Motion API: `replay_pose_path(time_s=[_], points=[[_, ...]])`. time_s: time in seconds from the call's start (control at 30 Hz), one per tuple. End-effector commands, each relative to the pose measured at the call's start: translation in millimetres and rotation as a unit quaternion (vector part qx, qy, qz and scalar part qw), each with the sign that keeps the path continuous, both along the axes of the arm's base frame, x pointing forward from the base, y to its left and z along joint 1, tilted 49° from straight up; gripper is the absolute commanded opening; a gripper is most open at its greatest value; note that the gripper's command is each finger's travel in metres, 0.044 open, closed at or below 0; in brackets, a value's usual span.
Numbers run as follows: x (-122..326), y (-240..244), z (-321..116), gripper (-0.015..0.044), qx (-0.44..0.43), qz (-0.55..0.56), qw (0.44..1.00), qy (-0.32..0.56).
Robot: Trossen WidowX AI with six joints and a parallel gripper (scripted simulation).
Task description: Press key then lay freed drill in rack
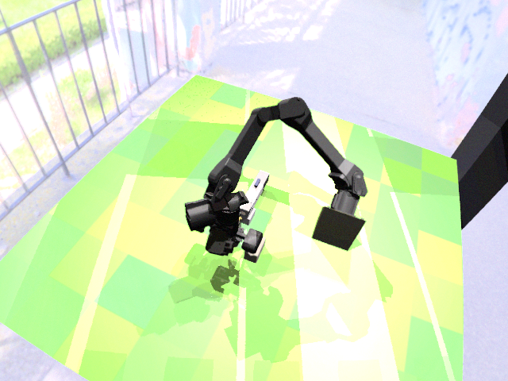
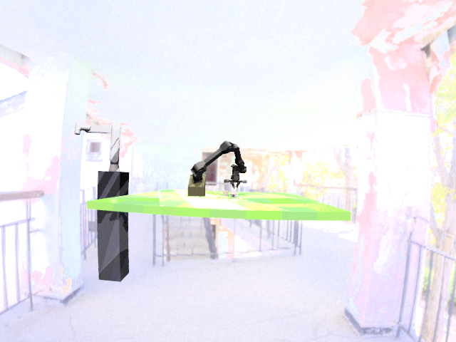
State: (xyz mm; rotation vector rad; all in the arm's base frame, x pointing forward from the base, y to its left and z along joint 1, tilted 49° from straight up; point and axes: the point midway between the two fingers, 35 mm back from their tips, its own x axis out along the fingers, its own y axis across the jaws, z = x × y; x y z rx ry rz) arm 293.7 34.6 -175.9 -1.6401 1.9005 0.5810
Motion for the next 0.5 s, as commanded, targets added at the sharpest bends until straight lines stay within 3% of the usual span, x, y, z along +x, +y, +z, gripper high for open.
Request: replay_pose_path(time_s=[0.0,0.47], points=[[0.3,2.5,2.2,0.0000,0.001,0.000,1.000,-0.001],[0.6,6.8,8.0,0.0000,0.002,0.000,1.000,-0.001]])
